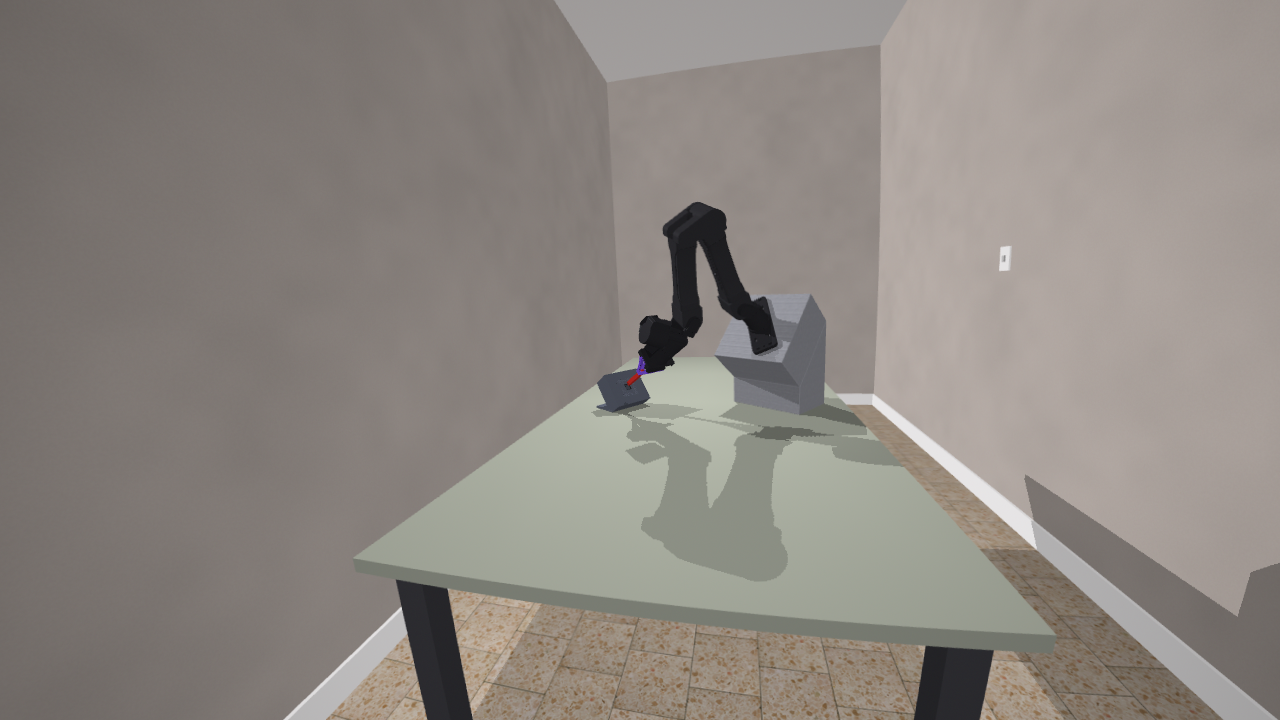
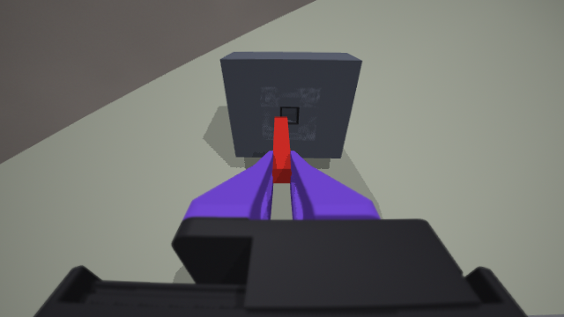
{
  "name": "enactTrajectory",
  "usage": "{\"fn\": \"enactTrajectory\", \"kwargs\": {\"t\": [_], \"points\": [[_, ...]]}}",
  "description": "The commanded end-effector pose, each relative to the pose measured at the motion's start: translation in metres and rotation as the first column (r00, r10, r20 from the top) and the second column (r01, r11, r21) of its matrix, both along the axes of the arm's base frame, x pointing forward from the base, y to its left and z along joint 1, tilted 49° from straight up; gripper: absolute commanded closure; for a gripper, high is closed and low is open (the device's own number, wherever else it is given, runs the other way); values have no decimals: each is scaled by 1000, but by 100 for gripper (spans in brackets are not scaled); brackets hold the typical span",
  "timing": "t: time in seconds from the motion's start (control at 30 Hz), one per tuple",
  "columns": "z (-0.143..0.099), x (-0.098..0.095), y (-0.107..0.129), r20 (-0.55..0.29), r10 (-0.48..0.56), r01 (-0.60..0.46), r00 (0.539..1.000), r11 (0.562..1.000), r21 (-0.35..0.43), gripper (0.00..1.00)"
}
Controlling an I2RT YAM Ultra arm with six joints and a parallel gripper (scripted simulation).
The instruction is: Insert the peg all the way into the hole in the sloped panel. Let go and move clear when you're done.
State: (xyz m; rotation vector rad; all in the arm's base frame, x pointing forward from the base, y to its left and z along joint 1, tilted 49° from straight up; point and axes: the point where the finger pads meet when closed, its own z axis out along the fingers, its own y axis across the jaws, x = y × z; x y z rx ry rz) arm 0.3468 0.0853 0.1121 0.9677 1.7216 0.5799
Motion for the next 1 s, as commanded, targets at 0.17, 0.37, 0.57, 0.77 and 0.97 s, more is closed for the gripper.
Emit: {"fn": "enactTrajectory", "kwargs": {"t": [0.17,0.37,0.57,0.77,0.97], "points": [[-8,1,-8,-9,-25,25,1000,1000,-12,100],[0,1,0,5,-7,7,1000,1000,1,100],[-1,-4,-2,-8,-24,24,1000,1000,-11,100],[-1,-8,-4,-9,-25,25,1000,1000,-11,100],[-3,-11,-6,-9,-25,25,1000,1000,-11,100]]}}
